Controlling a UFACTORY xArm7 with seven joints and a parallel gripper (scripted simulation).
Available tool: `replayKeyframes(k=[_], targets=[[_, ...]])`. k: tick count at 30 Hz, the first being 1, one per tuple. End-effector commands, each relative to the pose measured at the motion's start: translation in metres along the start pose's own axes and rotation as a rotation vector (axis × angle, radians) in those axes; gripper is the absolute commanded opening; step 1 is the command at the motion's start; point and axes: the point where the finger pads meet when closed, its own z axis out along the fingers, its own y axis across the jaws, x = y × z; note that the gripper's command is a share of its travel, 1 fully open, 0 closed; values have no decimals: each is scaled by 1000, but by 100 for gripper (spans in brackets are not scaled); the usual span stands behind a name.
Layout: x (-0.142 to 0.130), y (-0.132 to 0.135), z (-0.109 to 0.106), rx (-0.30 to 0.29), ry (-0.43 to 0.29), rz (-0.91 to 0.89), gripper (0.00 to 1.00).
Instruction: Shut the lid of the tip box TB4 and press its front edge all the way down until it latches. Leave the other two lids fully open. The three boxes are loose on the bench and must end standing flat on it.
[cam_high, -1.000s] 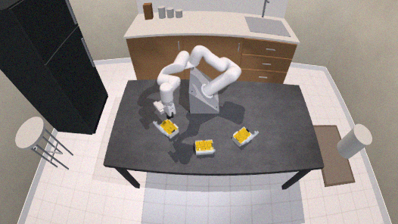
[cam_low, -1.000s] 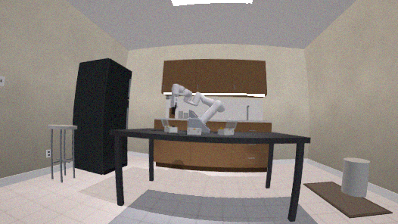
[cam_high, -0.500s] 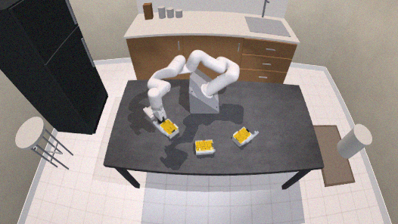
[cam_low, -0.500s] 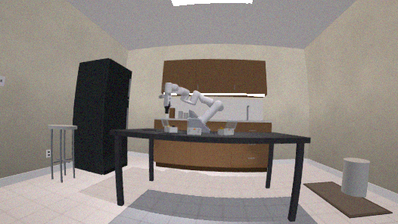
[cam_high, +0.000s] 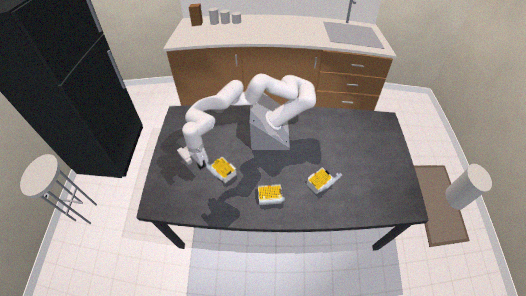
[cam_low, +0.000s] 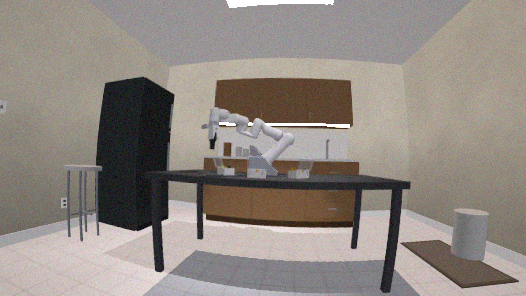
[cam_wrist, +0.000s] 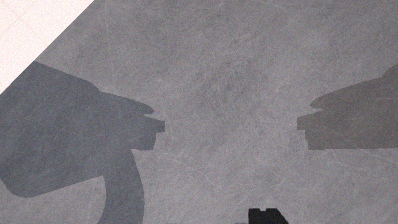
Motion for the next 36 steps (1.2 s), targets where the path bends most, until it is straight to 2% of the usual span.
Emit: replayKeyframes(k=[1, 23, 36], targets=[[15, 2, -3, 2, -18, -2, 0], [15, 2, -3, 2, -18, -2, 0], [15, 2, 16, 2, -18, -2, 0]])
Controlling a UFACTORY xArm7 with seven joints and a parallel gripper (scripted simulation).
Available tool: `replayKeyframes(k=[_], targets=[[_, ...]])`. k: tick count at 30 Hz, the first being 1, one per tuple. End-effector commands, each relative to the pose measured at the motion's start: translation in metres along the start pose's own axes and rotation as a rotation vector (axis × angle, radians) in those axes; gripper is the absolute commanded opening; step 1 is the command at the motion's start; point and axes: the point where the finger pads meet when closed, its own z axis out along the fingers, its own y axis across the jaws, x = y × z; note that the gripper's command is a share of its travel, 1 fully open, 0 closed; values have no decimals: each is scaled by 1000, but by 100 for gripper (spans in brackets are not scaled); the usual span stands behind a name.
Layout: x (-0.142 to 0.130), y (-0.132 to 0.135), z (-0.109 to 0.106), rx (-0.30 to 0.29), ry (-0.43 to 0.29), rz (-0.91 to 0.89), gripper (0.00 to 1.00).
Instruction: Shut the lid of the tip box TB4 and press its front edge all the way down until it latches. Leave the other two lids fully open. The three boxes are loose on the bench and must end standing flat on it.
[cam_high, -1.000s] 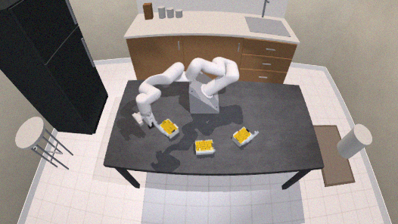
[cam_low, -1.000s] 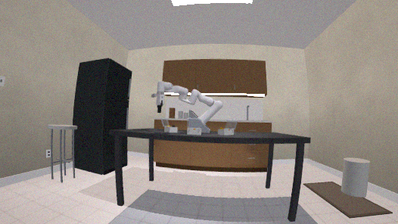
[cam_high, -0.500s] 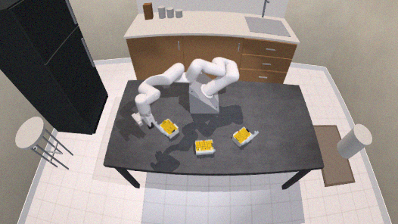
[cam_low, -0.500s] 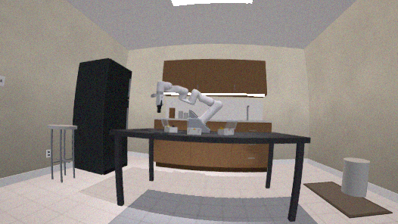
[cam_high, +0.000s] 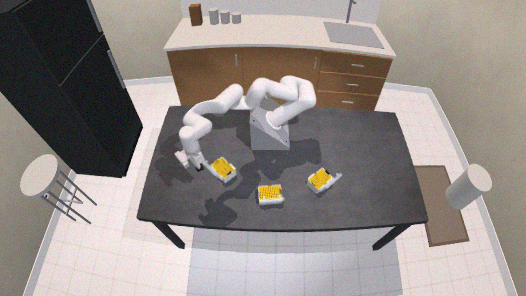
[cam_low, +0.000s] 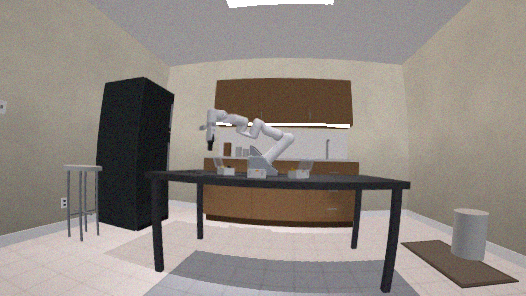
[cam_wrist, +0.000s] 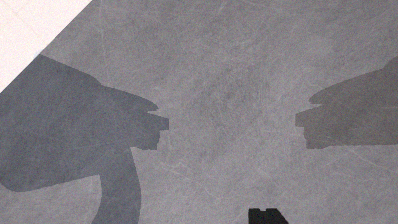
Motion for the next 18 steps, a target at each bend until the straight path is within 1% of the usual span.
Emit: replayKeyframes(k=[1, 18], targets=[[1, 0, 6, 0, 4, 0, 0], [1, 0, 31, 0, 4, 1, 0]])
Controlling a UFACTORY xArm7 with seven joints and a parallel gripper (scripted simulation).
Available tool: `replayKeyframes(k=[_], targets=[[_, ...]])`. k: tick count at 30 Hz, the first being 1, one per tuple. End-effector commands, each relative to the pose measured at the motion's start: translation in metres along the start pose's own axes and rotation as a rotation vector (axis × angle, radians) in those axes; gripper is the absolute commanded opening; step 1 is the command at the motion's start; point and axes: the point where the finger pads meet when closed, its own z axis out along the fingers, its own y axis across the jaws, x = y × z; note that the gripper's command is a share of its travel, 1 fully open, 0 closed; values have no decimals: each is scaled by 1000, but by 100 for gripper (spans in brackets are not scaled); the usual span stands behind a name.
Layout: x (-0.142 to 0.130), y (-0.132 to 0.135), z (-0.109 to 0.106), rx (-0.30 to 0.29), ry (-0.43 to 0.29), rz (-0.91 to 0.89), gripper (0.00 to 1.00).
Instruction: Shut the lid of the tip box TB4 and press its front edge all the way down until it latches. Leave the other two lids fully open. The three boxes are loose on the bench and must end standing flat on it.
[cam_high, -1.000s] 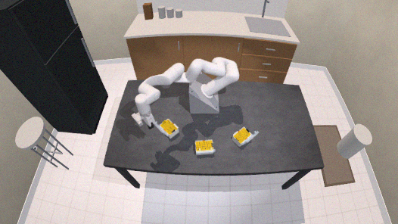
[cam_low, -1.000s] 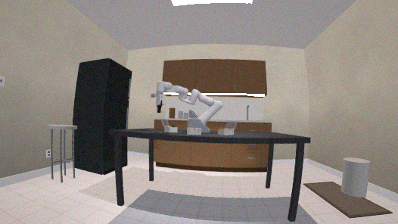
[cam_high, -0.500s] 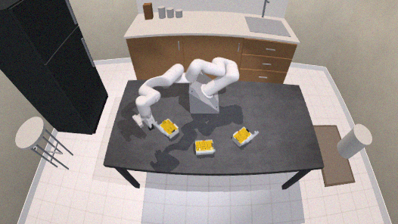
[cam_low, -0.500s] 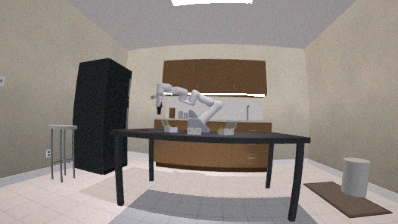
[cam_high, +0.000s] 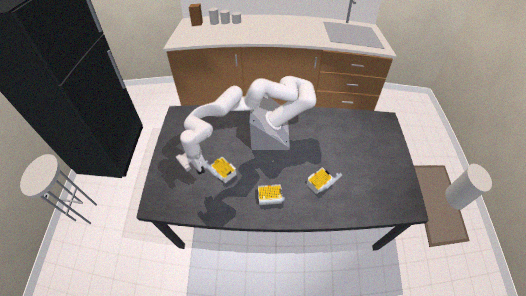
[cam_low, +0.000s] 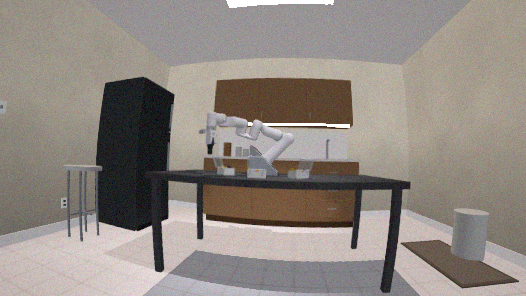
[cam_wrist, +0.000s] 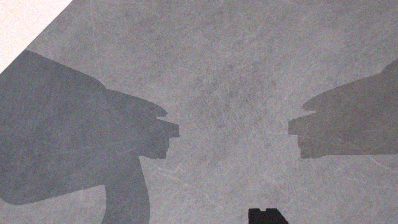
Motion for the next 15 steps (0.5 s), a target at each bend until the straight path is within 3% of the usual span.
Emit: replayKeyframes(k=[1, 15], targets=[[1, 0, 6, 0, 4, 1, 0], [1, 0, 26, 0, 4, 1, 0]])
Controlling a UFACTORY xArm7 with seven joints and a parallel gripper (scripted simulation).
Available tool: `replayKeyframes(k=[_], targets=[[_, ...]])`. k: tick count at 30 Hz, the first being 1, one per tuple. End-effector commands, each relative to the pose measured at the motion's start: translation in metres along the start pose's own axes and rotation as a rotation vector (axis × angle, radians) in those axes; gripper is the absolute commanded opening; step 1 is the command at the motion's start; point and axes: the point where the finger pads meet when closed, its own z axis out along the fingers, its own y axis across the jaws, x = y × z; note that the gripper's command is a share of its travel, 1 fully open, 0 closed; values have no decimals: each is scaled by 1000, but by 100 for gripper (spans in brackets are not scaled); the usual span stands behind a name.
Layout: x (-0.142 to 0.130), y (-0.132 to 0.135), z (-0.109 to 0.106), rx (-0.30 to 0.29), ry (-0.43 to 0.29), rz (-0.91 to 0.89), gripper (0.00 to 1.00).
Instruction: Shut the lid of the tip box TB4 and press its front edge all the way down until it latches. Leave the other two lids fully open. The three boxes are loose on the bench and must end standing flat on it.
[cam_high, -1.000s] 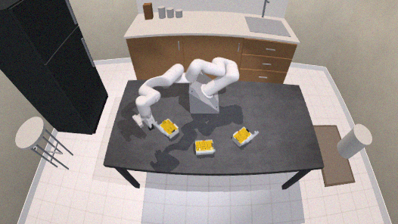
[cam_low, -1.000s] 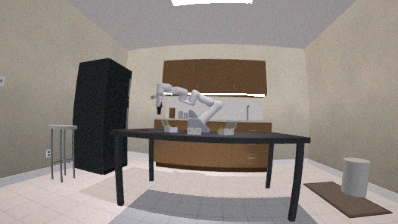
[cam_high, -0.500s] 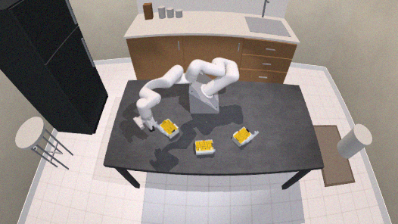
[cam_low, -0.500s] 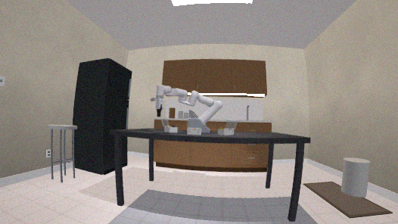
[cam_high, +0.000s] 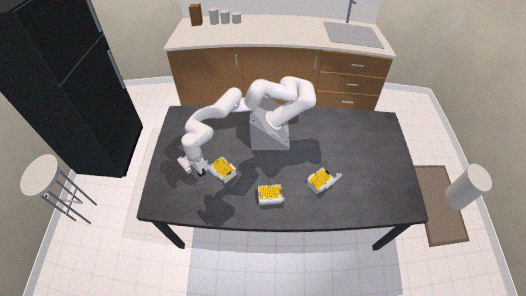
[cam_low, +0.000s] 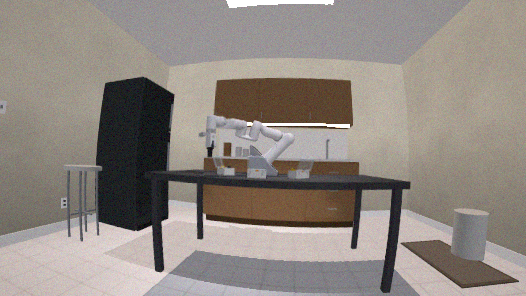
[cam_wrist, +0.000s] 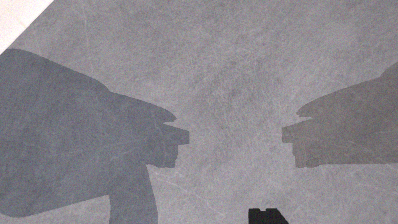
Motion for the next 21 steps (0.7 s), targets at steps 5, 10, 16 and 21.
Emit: replayKeyframes(k=[5, 10, 16, 21], targets=[[1, 0, 5, 0, 4, 1, 0], [1, 0, 5, 0, 4, 1, 0], [1, 0, 5, 0, 4, 1, 0], [-3, 0, 5, 0, 4, 1, 0]])
